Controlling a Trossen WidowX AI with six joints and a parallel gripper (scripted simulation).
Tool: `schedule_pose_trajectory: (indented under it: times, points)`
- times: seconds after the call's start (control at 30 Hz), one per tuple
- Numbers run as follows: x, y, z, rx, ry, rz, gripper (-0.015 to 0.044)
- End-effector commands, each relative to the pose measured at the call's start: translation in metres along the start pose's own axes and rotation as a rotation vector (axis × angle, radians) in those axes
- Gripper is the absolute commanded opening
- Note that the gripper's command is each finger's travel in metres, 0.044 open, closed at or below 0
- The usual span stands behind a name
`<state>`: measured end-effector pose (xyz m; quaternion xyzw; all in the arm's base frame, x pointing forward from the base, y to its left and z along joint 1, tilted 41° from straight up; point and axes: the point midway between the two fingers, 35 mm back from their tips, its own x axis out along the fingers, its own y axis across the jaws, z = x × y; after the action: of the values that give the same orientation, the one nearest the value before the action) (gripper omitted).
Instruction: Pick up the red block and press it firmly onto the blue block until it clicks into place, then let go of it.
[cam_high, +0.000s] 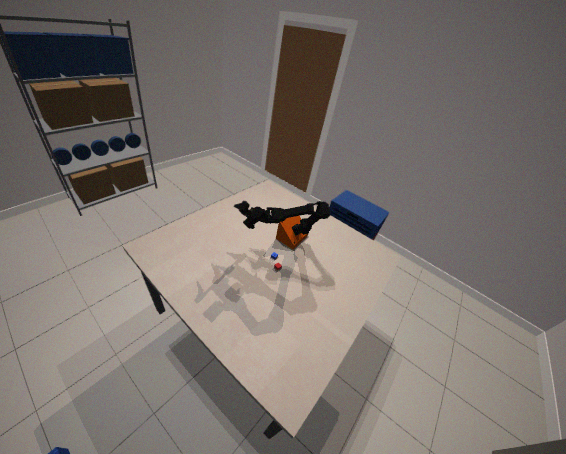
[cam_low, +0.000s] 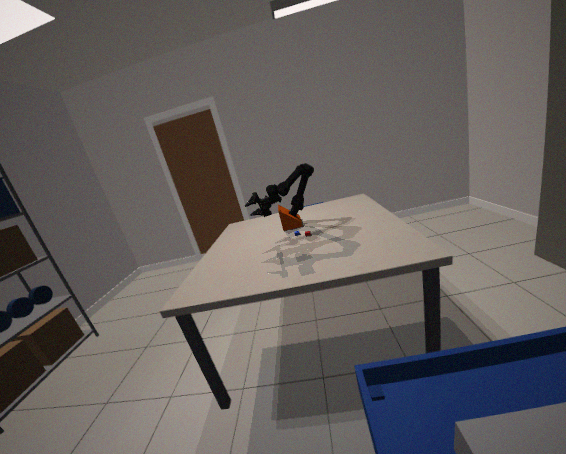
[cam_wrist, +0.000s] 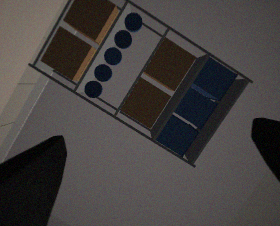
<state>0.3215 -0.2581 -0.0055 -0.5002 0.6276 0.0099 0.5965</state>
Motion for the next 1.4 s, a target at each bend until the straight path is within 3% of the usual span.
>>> schedule_pose_trajectory:
  times: [0.0, 0.33, 0.67, 0.93, 1.37]
  points:
    - [-0.042, 0.026, 0.064, 0.197, -0.267, 0.222, 0.044]
    - [-0.144, 0.088, 0.124, 0.52, -0.425, 0.789, 0.044]
    - [-0.266, 0.133, 0.137, 0.818, -0.189, 1.429, 0.044]
    - [-0.267, 0.133, 0.138, 0.823, -0.18, 1.442, 0.044]
    - [-0.261, 0.172, 0.166, 0.823, -0.181, 1.444, 0.044]
